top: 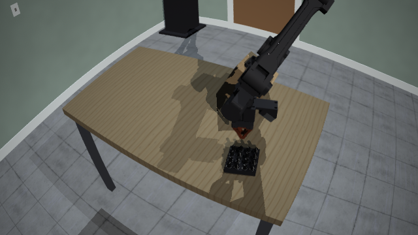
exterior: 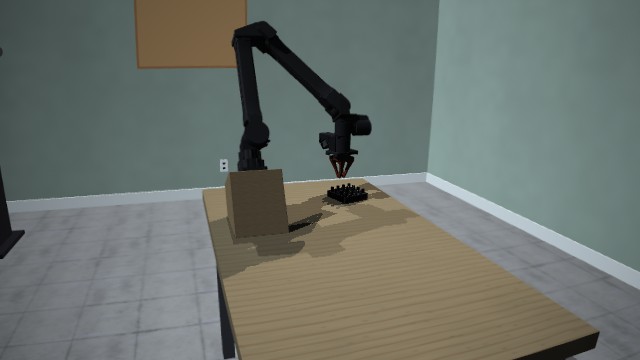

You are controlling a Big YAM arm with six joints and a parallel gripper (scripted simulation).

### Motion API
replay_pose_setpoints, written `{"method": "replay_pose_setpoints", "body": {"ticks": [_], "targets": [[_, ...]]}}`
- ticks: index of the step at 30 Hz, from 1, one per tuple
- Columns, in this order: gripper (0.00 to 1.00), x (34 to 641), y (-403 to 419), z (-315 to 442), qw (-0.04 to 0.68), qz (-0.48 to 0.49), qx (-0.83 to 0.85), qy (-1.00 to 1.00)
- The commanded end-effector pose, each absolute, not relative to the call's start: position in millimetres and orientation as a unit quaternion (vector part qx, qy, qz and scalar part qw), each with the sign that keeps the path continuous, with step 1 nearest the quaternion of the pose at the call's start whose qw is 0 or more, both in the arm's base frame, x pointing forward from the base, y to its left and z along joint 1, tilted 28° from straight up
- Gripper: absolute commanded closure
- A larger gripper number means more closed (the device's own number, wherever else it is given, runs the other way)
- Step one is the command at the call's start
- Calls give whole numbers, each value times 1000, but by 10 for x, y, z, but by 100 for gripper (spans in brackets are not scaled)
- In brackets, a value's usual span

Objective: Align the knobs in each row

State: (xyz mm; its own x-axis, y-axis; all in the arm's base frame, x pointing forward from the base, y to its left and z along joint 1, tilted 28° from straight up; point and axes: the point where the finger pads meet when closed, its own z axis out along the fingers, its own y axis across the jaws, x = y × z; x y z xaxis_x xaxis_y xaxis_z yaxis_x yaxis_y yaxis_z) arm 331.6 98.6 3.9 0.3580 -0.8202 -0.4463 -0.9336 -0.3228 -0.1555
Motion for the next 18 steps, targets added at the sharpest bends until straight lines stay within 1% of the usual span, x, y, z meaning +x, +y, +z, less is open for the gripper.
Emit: {"method": "replay_pose_setpoints", "body": {"ticks": [1, 18], "targets": [[82, 3568, 985, 218, 215, 123, -804, 541], [82, 3579, 1010, 179, 216, 123, -804, 540]]}}
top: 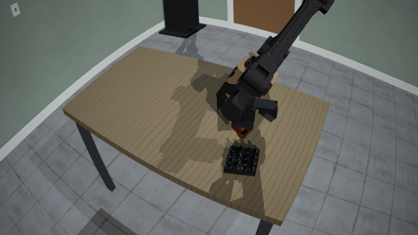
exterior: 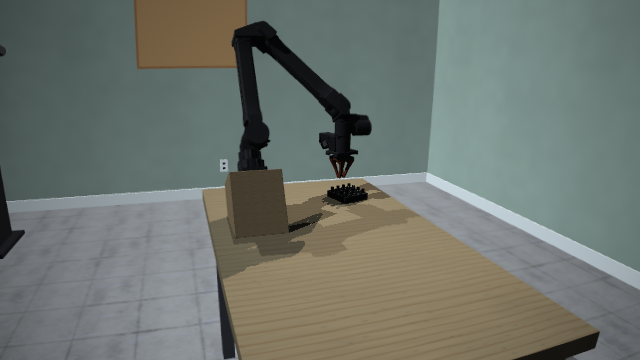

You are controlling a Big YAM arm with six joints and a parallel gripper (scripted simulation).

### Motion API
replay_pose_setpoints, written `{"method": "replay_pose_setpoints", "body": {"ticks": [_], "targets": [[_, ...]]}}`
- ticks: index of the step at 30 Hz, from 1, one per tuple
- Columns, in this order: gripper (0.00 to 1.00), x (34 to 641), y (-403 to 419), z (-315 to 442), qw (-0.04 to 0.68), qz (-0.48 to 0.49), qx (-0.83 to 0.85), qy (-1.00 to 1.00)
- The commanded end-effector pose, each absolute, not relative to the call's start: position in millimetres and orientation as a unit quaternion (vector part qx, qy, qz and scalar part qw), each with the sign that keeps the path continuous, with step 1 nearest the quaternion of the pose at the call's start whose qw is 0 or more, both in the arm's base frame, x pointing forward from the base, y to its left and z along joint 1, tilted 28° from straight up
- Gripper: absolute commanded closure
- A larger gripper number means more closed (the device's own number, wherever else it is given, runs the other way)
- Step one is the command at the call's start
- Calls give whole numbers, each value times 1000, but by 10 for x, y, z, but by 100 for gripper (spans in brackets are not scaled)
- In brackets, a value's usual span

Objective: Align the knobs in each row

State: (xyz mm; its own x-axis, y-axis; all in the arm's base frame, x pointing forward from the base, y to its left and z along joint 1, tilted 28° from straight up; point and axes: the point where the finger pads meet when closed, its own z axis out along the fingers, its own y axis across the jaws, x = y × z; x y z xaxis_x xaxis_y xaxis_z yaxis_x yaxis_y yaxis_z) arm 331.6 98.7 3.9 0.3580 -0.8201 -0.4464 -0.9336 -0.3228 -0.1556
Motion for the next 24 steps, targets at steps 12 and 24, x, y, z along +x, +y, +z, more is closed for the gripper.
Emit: {"method": "replay_pose_setpoints", "body": {"ticks": [12, 24], "targets": [[82, 3515, 1068, 57, 209, 132, -802, 543], [82, 3360, 1100, -131, 200, 143, -799, 548]]}}
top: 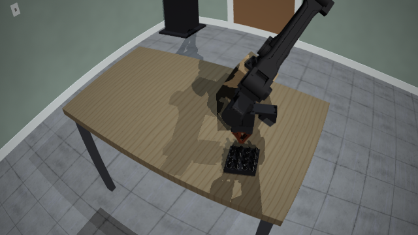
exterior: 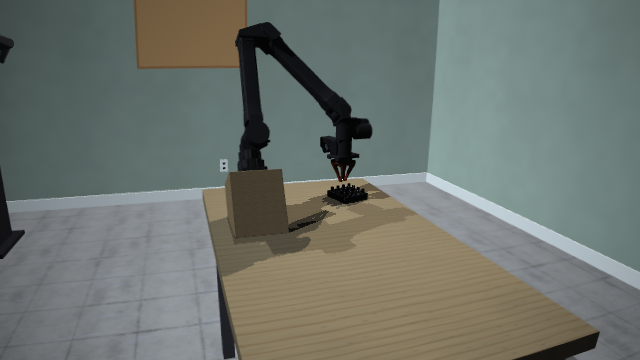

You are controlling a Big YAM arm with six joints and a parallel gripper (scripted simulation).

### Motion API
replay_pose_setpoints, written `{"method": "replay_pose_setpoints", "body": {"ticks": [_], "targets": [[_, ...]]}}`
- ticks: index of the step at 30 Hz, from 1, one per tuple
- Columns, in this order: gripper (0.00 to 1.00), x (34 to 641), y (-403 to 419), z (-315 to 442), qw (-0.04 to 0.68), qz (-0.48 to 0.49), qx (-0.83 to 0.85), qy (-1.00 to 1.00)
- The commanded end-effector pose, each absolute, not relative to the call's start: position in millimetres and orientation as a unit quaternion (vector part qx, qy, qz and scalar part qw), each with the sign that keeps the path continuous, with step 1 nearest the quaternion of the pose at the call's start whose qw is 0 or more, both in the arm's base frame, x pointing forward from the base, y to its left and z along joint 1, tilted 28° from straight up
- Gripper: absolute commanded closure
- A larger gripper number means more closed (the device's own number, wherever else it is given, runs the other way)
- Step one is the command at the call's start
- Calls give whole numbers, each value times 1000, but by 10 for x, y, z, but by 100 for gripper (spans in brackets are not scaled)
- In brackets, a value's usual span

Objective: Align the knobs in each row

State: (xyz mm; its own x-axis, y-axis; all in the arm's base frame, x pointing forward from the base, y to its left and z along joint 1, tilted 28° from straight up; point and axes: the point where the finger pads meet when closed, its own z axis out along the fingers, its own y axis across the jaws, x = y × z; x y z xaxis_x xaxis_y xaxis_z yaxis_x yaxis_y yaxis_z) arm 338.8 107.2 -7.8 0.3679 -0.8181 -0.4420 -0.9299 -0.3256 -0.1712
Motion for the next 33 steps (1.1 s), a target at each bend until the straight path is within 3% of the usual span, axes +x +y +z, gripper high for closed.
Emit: {"method": "replay_pose_setpoints", "body": {"ticks": [1, 33], "targets": [[82, 3354, 1124, -143, 200, 144, -801, 546], [82, 3345, 1209, -341, 199, 144, -800, 547]]}}
